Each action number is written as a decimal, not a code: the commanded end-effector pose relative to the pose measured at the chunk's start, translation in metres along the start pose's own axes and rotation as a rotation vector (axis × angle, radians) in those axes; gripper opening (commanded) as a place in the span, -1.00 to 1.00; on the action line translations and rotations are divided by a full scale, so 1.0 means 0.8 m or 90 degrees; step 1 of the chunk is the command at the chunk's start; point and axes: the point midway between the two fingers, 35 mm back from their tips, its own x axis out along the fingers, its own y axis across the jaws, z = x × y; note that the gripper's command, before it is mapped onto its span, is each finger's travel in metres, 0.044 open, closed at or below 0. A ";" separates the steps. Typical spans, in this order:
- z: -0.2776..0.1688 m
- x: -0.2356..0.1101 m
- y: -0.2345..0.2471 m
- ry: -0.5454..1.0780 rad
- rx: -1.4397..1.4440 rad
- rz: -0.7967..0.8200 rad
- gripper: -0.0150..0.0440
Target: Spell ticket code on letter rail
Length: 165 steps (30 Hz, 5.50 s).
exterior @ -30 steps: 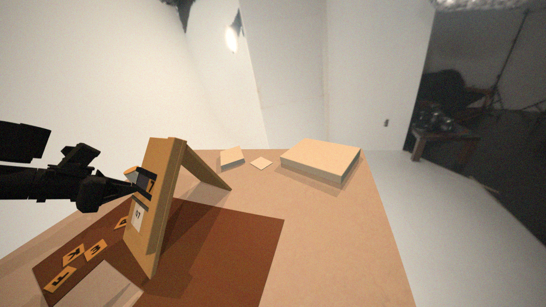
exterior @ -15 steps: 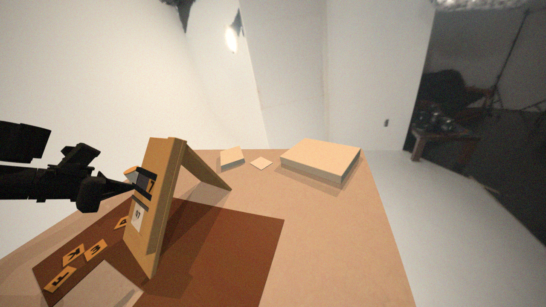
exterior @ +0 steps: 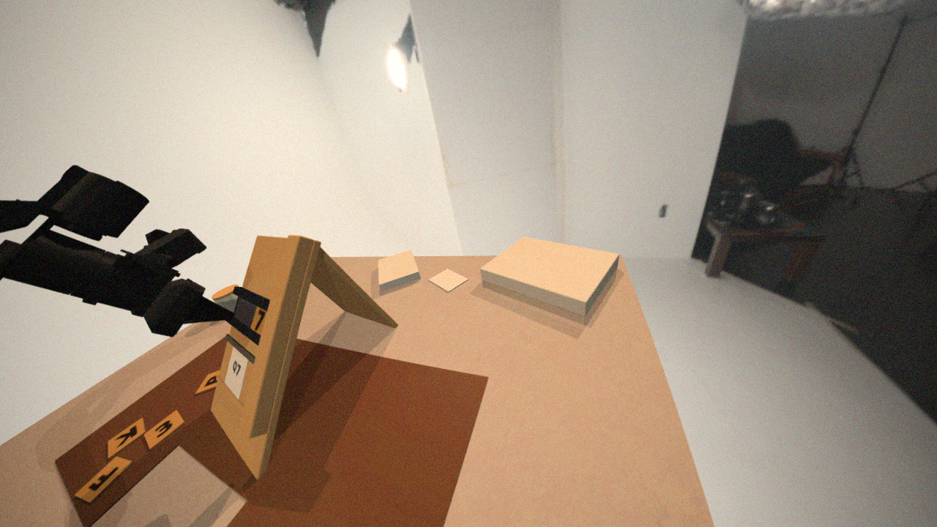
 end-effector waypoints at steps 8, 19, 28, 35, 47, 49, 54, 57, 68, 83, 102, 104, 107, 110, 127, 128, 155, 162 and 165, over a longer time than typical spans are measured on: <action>0.017 0.008 0.026 0.263 0.008 -0.004 -0.49; 0.017 0.009 0.026 0.263 0.008 -0.004 -0.49; 0.017 0.017 0.024 0.263 0.008 -0.004 -0.49; 0.018 0.021 0.025 0.262 0.008 -0.004 -0.49; 0.020 0.028 0.026 0.262 0.008 -0.004 -0.49; 0.021 0.029 0.026 0.262 0.008 -0.004 -0.49; 0.022 0.032 0.026 0.262 0.008 -0.004 -0.49; 0.023 0.034 0.026 0.262 0.008 -0.004 -0.49; 0.026 0.040 0.027 0.262 0.008 -0.004 -0.49; 0.029 0.045 0.027 0.262 0.008 -0.004 -0.49; 0.026 0.042 0.018 0.262 0.008 -0.004 -0.49; 0.026 0.043 0.017 0.262 0.008 -0.004 -0.49; 0.026 0.043 0.016 0.262 0.008 -0.004 -0.49; 0.026 0.043 0.014 0.262 0.008 -0.004 -0.49; 0.027 0.043 0.007 0.262 0.008 -0.005 -0.49; 0.027 0.043 0.007 0.262 0.008 -0.005 -0.49; 0.016 0.008 0.010 0.263 0.008 -0.005 -0.49; 0.019 0.003 0.011 0.251 -0.029 0.016 -0.31; 0.024 -0.028 0.010 0.190 -0.178 0.082 -0.05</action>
